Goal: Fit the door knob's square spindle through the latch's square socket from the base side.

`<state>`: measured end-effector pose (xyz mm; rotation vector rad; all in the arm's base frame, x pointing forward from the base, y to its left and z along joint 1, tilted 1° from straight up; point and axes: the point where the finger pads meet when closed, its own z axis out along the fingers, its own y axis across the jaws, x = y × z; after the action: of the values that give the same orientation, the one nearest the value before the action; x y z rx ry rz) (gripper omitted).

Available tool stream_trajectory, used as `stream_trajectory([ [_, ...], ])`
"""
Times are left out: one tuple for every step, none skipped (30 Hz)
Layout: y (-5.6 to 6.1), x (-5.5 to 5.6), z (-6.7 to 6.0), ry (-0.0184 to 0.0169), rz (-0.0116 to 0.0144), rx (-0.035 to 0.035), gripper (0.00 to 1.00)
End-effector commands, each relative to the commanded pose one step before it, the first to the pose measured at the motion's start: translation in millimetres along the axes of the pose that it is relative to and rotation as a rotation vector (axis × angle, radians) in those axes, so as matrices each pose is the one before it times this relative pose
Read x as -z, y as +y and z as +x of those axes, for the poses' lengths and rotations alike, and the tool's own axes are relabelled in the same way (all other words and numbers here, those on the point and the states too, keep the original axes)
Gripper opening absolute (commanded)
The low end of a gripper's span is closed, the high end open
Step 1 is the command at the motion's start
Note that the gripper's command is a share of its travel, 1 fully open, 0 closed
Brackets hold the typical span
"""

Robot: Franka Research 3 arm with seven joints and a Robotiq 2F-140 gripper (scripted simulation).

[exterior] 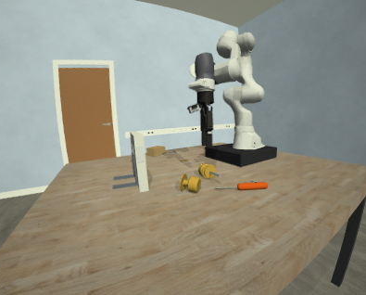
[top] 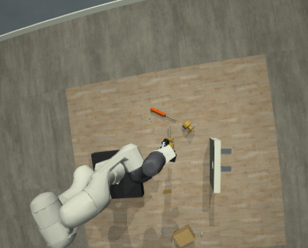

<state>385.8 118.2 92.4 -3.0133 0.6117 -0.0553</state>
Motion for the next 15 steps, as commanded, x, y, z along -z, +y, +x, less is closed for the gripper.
stream_trajectory([
  [-5.95, -3.44, 2.48, 0.05787, 0.02019, -0.20564, 0.57],
  [0.12, -0.35, -0.20, 0.00000, 0.00000, 0.00000, 0.57],
  [0.00, 0.00, 0.00, 0.00000, 0.00000, 0.00000, 0.57],
  [0.00, 0.00, 0.00, 0.00000, 0.00000, 0.00000, 0.57],
  [0.00, -0.02, -0.01, 0.00031, 0.00020, -0.00162, 0.57],
  [0.02, -0.13, -0.05, 0.00186, 0.00122, -0.00965, 0.57],
  [0.05, -0.28, -0.12, 0.00411, 0.00280, -0.02159, 0.57],
  [0.10, -0.42, -0.19, 0.00629, 0.00455, -0.03374, 0.57],
  [0.16, -0.52, -0.26, 0.00782, 0.00616, -0.04334, 0.57],
  [0.22, -0.56, -0.30, 0.00839, 0.00731, -0.04856, 0.57],
  [0.28, -0.52, -0.31, 0.00797, 0.00770, -0.04851, 0.57],
  [0.29, -0.44, -0.28, 0.00654, 0.00708, -0.04244, 0.57],
  [0.26, -0.33, -0.21, 0.00371, 0.00514, -0.02850, 0.57],
  [2.19, -3.96, -2.03, 0.00203, 0.00131, -0.00939, 0.57],
  [1.16, -2.07, -1.06, 0.00000, 0.00000, 0.00000, 0.57],
])
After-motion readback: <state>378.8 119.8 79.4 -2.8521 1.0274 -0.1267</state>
